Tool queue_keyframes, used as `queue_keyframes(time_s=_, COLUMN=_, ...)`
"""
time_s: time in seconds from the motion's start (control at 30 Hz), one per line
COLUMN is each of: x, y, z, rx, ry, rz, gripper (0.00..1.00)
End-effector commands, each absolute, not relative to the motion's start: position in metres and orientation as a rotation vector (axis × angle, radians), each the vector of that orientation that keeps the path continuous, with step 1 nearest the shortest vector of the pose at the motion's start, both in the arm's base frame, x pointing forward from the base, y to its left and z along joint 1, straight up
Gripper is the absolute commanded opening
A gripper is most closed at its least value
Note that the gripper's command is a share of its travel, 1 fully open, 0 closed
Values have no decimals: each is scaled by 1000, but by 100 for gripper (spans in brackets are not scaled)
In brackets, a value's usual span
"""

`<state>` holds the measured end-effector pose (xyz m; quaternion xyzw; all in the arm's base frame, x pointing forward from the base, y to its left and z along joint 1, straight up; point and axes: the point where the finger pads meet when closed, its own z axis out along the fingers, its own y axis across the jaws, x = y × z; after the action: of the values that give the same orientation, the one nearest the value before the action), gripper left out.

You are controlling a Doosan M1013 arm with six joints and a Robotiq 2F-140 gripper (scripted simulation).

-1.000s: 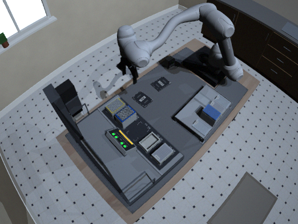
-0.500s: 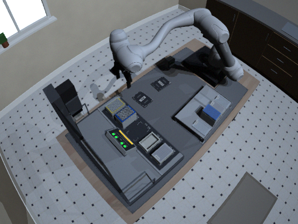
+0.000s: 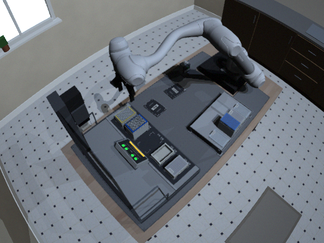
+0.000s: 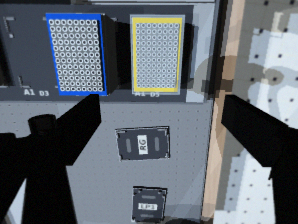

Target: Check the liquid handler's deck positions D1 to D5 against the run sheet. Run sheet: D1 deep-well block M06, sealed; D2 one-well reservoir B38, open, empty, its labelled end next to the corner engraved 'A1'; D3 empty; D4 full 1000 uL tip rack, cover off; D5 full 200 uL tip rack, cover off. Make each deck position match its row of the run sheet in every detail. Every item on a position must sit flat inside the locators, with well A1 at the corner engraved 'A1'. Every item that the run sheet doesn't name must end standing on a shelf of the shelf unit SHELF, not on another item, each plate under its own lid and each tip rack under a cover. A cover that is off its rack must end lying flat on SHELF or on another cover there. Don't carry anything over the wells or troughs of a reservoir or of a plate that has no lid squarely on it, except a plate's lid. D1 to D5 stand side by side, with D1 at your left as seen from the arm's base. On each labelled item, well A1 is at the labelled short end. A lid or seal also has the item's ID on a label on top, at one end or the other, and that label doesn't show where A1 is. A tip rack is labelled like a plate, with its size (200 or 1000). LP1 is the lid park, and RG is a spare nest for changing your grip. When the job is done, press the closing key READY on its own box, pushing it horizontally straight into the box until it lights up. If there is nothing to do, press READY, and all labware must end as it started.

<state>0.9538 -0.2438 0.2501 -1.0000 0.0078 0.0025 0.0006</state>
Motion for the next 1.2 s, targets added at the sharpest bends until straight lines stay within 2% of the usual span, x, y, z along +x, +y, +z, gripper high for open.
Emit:
queue_keyframes(time_s=0.0, x=973, y=-242, z=252, rx=-3141, ry=35, rz=13, gripper=79)
queue_keyframes(time_s=0.67, x=991, y=-244, z=252, rx=-3141, ry=33, rz=8, gripper=79)
queue_keyframes(time_s=1.17, x=991, y=-244, z=228, rx=-3142, ry=38, rz=8, gripper=79)
